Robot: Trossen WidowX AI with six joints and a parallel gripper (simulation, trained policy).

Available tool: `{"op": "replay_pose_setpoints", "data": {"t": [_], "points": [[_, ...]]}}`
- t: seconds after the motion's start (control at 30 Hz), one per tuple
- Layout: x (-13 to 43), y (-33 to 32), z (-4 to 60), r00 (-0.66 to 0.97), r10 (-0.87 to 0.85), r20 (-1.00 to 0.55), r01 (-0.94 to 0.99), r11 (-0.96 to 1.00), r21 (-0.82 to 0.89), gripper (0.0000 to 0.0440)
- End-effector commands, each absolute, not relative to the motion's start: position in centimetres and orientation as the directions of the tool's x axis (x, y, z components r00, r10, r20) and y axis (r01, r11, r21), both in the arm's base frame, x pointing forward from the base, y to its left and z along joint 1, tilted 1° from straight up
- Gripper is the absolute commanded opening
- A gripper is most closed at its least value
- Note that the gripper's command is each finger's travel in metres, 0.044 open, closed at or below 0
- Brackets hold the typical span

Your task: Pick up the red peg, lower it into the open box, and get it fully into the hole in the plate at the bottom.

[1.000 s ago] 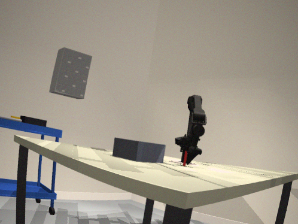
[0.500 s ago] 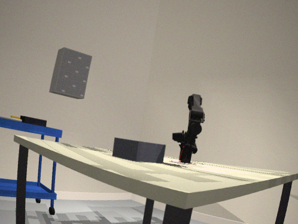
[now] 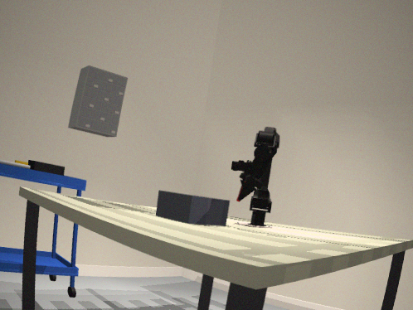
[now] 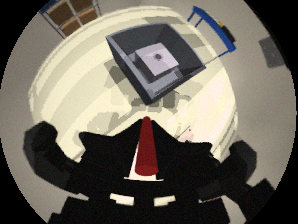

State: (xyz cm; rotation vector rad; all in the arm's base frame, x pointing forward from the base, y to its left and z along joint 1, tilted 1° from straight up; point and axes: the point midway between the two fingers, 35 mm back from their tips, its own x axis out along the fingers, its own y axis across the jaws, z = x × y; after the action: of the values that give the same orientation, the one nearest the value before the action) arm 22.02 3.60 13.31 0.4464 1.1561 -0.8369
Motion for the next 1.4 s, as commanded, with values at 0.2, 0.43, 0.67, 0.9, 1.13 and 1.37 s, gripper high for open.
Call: {"op": "replay_pose_setpoints", "data": {"t": [0.2, 0.43, 0.67, 0.9, 1.13, 1.37], "points": [[24.3, 0.2, 15.3, 0.198, -0.388, -0.900, 0.841, 0.540, -0.047, 0.0000], [26.1, -2.6, 15.5, 0.204, -0.416, -0.886, 0.874, 0.485, -0.027, 0.0000], [27.8, -5.5, 15.0, 0.207, -0.432, -0.878, 0.888, 0.460, -0.017, 0.0000], [29.1, -7.9, 13.9, 0.204, -0.426, -0.882, 0.884, 0.468, -0.021, 0.0000], [30.0, -9.5, 12.5, 0.203, -0.398, -0.895, 0.859, 0.511, -0.032, 0.0000], [30.6, -10.4, 11.2, 0.202, -0.362, -0.910, 0.821, 0.569, -0.044, 0.0000]]}}
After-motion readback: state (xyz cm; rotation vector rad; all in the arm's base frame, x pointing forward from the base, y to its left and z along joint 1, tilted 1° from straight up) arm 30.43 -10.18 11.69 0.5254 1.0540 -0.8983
